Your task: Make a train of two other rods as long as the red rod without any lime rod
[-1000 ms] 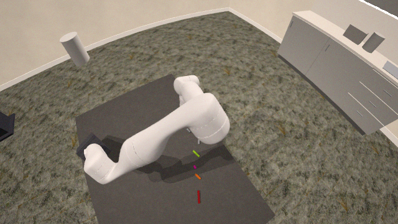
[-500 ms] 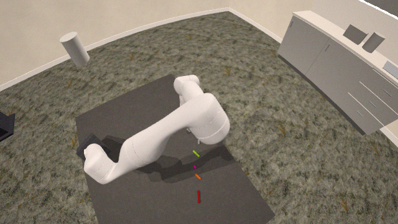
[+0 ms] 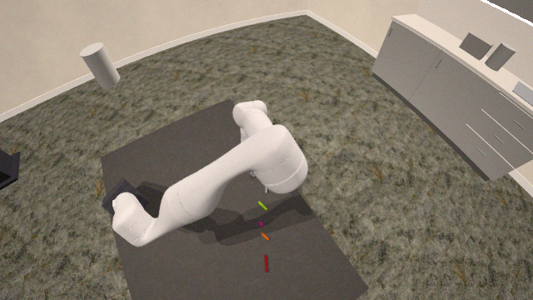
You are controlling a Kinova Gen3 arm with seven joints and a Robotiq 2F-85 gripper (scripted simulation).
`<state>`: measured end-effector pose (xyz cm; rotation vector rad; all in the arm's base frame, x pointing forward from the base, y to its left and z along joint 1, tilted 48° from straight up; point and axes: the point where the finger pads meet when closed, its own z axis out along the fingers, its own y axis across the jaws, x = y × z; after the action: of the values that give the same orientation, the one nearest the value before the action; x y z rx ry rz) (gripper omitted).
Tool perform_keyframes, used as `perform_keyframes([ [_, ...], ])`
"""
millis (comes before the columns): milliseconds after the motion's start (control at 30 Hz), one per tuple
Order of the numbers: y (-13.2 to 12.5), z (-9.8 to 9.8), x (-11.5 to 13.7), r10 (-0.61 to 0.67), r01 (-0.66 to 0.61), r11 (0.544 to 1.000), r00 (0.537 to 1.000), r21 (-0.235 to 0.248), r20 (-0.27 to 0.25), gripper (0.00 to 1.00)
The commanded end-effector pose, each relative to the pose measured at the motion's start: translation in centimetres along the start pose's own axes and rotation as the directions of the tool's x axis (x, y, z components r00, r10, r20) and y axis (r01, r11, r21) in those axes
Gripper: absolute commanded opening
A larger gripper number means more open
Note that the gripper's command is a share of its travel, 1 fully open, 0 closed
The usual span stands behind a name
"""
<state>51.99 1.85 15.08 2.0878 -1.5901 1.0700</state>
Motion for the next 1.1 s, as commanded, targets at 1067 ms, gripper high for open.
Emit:
perform_keyframes([
  [1067,0.8,0.6,4.1,0.399,-0.399,0.917,0.917,0.005,-0.002,1.00],
])
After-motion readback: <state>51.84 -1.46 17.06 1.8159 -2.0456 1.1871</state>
